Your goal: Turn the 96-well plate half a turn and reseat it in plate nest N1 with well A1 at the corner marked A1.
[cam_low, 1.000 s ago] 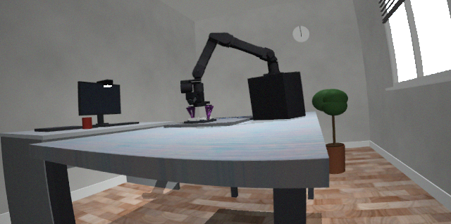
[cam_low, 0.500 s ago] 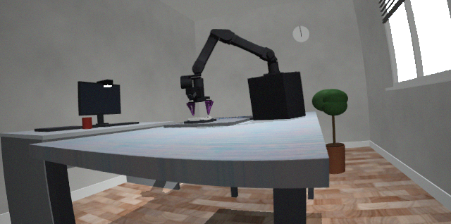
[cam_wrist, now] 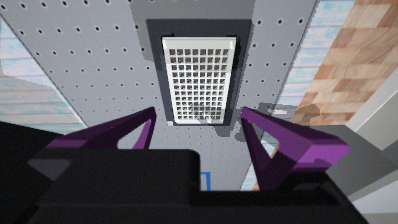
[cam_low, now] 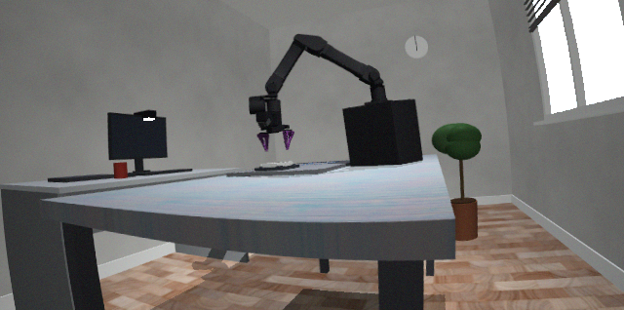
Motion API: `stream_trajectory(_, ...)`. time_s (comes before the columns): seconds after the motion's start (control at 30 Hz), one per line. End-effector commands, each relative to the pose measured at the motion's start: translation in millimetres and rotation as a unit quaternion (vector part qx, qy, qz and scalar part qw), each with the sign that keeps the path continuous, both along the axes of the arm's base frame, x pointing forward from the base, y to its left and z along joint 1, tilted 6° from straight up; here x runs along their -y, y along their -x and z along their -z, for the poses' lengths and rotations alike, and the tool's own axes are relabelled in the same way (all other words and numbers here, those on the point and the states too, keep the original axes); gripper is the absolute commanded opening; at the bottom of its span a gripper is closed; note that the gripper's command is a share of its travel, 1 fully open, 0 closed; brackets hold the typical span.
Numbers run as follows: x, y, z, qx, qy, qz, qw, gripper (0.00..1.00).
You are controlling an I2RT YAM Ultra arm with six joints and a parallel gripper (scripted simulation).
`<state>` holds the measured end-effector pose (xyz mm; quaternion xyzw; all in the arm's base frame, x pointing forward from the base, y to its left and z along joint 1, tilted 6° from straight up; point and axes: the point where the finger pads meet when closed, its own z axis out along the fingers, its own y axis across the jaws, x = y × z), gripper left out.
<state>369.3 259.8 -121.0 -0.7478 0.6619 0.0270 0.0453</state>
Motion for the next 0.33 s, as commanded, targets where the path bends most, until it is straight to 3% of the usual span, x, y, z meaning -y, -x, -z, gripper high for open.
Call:
stream_trajectory(0.0, -2, -3.9, -21.9, 0.008, -0.006, 0.0, 1.0, 1.0)
stream_trajectory(0.17, -1, -3.6, -34.0, 0.008, -0.006, 0.0, 1.0, 1.0)
stream_trajectory(0.3, -1, -3.6, -34.0, 0.008, -0.006, 0.0, 1.0, 1.0)
